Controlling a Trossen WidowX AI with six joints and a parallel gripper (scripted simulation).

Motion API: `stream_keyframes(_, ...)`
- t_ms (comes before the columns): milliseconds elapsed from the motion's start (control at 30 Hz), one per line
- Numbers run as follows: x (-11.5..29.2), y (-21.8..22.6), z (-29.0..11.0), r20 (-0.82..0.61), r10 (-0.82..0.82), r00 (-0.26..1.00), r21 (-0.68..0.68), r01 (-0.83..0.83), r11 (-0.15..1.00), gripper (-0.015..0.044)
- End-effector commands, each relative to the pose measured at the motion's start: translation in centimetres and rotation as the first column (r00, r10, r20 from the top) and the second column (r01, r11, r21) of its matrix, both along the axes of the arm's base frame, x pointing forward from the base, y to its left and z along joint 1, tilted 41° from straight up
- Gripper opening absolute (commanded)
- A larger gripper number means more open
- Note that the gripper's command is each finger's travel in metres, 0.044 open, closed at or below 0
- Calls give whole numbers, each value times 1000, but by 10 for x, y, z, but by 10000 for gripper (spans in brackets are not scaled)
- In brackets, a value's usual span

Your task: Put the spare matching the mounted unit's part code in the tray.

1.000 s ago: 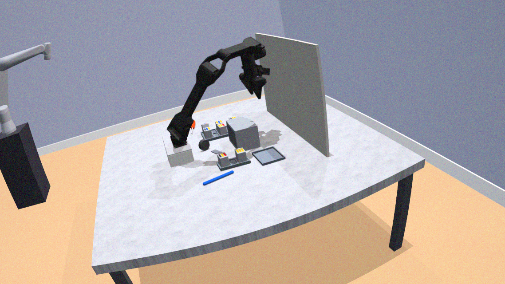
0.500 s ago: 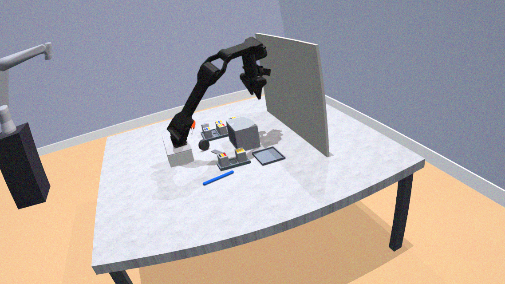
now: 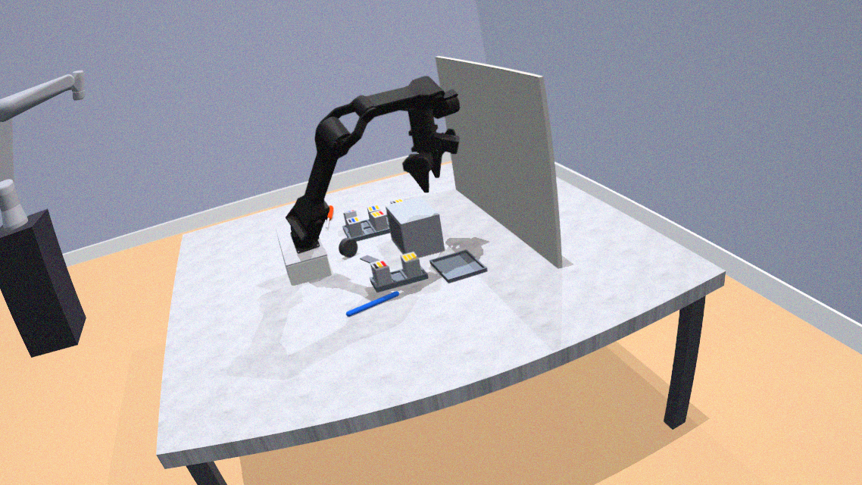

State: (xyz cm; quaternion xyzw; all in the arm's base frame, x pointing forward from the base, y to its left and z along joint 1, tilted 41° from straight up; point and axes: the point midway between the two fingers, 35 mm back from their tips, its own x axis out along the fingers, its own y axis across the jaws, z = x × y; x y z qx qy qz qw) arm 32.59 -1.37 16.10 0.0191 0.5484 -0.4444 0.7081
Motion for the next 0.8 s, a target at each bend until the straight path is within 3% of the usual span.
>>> stream_keyframes(0, -39, -37, 12, 207, -274, 939, 14, 277, 961, 440)
stream_keyframes(233, -113, -85, 17, 520, -633, 573, 157, 665, 730, 440)
stream_keyframes(533, -115, -86, 17, 527, -640, 560, 163, 672, 722, 440)
stream_keyframes(700, -109, -102, -9, 528, -639, 559, 163, 672, 722, 309)
stream_keyframes(767, -108, -107, -17, 528, -639, 559, 163, 672, 723, 300)
